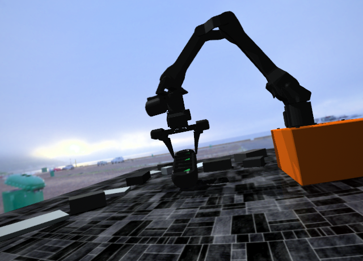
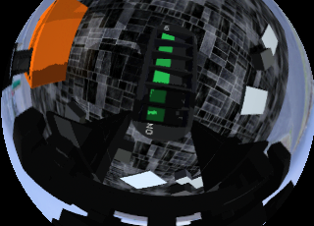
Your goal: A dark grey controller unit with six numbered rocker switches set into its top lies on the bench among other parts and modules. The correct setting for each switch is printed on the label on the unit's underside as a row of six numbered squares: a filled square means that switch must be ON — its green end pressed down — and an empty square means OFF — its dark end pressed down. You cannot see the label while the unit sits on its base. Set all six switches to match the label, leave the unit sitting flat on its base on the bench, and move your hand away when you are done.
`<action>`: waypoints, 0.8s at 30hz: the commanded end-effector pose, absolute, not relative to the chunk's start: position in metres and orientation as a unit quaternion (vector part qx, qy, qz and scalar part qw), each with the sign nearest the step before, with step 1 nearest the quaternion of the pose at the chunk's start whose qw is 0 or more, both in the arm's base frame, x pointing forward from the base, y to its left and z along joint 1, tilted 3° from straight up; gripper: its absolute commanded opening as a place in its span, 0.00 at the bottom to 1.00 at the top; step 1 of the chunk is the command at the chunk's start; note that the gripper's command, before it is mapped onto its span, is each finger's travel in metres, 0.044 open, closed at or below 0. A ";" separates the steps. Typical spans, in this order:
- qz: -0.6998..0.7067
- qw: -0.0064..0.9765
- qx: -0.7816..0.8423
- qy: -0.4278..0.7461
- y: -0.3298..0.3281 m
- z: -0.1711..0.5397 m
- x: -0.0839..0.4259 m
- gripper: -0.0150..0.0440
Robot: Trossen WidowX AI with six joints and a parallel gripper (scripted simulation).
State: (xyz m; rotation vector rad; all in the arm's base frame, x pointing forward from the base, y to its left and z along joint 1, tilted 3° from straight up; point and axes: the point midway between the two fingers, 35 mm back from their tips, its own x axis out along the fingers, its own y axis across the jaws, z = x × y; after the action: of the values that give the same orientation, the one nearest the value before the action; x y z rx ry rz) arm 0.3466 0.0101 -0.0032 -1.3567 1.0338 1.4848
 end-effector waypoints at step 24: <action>0.576 0.418 -0.561 0.422 0.027 0.017 0.343 0.82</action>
State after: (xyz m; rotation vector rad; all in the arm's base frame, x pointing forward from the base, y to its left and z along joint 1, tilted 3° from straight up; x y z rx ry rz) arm 0.3427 0.0247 0.0102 -1.3960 1.0626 1.4605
